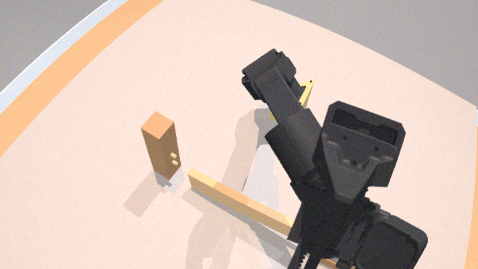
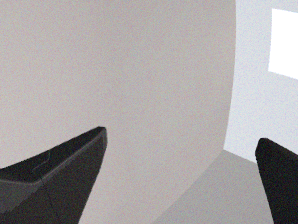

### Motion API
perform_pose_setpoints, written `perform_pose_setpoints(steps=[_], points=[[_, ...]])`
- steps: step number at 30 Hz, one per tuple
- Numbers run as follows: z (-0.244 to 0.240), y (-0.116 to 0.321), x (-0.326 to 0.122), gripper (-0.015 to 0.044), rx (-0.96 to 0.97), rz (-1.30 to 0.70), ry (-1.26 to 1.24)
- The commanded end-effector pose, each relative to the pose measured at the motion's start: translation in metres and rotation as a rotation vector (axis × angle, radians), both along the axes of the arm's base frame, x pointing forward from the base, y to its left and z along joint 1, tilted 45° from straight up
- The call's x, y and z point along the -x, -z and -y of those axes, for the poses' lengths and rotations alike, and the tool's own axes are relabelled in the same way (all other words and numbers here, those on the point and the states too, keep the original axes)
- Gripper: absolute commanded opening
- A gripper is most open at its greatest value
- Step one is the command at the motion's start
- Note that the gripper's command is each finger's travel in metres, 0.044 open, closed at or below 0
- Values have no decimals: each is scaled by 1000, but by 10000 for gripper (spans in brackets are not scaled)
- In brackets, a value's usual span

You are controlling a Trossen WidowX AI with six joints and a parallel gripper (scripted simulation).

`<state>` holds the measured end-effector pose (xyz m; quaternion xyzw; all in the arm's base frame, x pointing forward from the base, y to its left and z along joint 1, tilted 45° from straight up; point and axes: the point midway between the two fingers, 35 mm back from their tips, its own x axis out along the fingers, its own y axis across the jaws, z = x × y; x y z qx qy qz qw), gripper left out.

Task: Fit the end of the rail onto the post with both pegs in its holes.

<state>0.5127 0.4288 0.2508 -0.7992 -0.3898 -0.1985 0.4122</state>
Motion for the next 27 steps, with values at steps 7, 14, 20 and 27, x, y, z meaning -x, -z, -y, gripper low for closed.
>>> perform_pose_setpoints(steps=[7,14,20,27], points=[[18,42,-46,440,40,-387,23],[68,109,-71,440,41,-855,155],[132,162,-57,440,12,-1210,355],[219,206,-6,440,-31,-1543,677]])
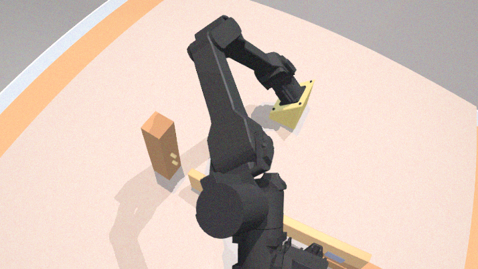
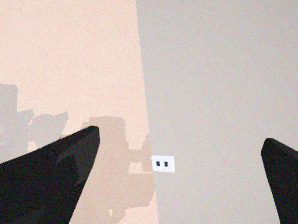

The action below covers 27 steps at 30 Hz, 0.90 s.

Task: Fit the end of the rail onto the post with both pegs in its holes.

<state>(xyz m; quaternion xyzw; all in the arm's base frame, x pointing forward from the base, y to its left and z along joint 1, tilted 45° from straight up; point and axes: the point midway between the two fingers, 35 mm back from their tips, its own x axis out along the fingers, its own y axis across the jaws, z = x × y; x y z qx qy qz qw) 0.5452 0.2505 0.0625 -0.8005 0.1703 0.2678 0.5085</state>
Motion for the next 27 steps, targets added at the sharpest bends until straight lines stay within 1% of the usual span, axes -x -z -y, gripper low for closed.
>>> perform_pose_setpoints(steps=[1,5,8,13,16,18,27], points=[[54,21,37,440,66,-185,176],[106,29,82,440,151,-343,350],[143,26,120,440,229,-446,479],[200,8,185,440,383,-584,677],[223,-6,215,440,458,-632,753],[227,-9,221,440,475,-641,769],[231,-5,221,440,474,-641,768]])
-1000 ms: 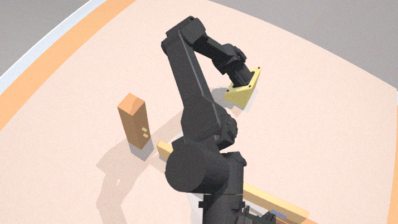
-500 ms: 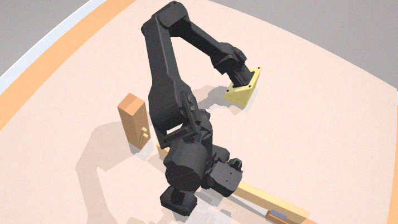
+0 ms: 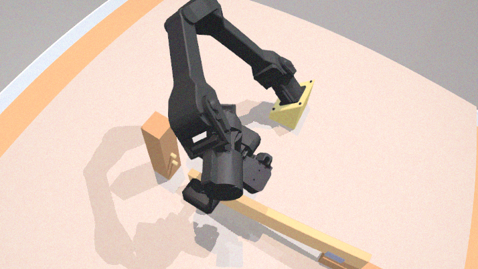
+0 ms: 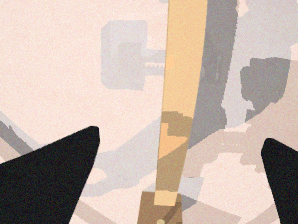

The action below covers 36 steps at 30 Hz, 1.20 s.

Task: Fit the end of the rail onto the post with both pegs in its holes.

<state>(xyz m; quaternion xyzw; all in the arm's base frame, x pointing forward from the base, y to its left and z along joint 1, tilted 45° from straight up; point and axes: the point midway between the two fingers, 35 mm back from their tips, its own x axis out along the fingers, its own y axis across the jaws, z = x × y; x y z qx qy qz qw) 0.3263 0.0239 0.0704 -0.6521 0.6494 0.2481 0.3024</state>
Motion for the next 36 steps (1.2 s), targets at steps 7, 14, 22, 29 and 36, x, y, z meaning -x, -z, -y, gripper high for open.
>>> perform_pose_setpoints(steps=[7,14,22,29,36], points=[[12,11,1,440,7,-6,2],[20,20,0,440,7,-6,1],[30,29,0,440,7,-6,1],[38,37,0,440,8,-6,2],[47,44,1,440,10,-6,2]])
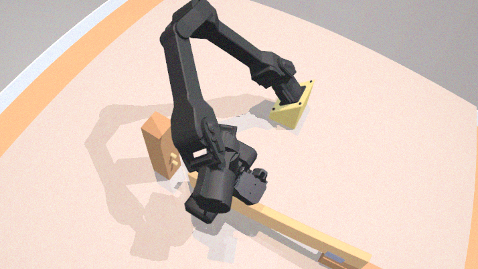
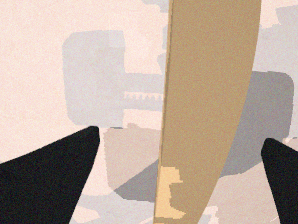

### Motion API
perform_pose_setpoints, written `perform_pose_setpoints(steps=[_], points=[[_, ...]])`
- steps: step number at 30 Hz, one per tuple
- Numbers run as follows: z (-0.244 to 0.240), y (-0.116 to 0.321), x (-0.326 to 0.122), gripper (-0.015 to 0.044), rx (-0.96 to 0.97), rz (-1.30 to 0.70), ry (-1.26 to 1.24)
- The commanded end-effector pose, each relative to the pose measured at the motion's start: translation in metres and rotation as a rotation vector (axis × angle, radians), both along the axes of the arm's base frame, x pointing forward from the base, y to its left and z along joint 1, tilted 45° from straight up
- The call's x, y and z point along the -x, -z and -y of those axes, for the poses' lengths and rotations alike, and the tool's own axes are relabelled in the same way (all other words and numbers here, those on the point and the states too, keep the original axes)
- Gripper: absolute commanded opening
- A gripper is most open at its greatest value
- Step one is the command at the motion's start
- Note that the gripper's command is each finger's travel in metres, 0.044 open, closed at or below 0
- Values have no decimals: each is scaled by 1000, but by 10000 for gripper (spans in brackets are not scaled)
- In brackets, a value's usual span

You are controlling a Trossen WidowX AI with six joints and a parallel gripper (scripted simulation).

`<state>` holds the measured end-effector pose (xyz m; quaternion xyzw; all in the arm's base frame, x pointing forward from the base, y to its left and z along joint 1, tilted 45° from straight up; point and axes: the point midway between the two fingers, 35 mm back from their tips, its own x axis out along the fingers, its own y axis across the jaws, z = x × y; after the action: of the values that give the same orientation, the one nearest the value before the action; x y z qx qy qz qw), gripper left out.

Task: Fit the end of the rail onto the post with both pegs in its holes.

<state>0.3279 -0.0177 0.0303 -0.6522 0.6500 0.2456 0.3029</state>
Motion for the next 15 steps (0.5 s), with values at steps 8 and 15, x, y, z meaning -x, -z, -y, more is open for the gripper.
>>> perform_pose_setpoints(steps=[8,15], points=[[9,8,3,361,8,-9,0],[9,8,3,177,8,-9,0]])
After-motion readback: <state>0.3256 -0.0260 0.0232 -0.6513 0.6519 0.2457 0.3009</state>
